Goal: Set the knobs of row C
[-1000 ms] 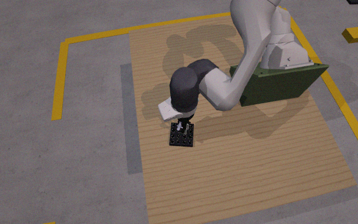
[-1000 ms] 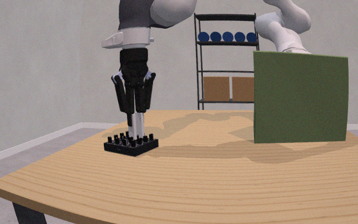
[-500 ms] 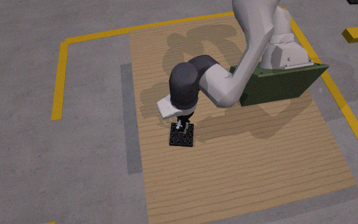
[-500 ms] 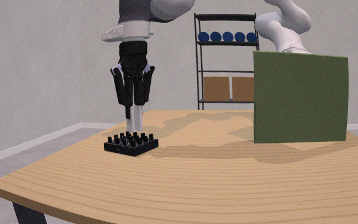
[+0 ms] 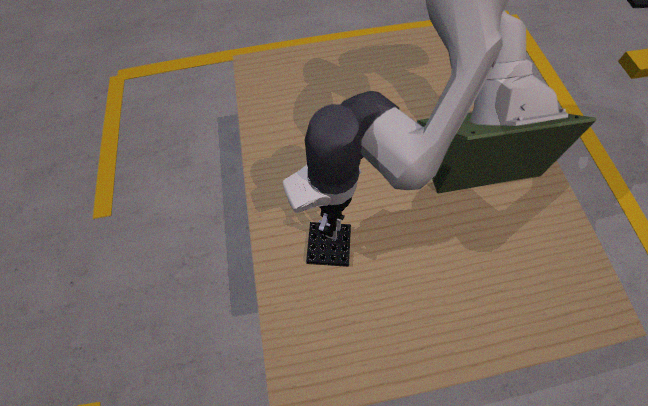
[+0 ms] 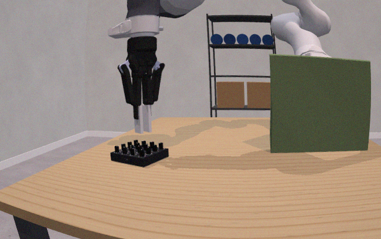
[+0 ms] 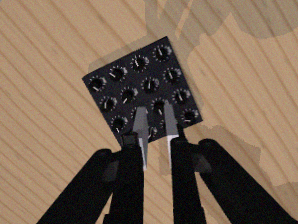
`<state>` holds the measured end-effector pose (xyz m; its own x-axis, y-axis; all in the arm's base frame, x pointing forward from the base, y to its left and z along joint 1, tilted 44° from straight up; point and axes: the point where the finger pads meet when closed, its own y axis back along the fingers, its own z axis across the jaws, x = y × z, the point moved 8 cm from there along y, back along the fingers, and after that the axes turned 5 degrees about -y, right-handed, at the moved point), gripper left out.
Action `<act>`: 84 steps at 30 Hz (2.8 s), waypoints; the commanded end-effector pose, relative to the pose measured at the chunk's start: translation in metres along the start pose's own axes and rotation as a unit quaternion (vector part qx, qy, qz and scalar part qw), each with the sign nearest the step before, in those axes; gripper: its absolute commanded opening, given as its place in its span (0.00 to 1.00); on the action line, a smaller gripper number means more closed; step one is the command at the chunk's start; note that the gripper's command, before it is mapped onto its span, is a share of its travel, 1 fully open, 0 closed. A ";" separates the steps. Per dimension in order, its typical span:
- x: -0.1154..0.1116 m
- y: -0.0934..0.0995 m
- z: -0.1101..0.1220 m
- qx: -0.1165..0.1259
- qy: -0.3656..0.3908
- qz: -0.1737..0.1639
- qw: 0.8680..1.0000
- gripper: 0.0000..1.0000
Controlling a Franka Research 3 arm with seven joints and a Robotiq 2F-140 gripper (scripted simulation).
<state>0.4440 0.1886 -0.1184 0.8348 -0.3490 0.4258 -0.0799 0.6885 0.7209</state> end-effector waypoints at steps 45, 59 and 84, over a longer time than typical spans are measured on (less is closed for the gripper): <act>0.047 0.020 -0.018 -0.004 0.140 0.000 0.990 0.12; 0.047 0.019 -0.018 -0.004 0.140 0.000 0.990 0.12; 0.047 0.001 -0.018 -0.004 0.141 0.000 0.990 0.12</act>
<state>0.4915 0.1843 -0.1053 0.9528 -0.1642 0.2554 -0.0706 0.6982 0.7124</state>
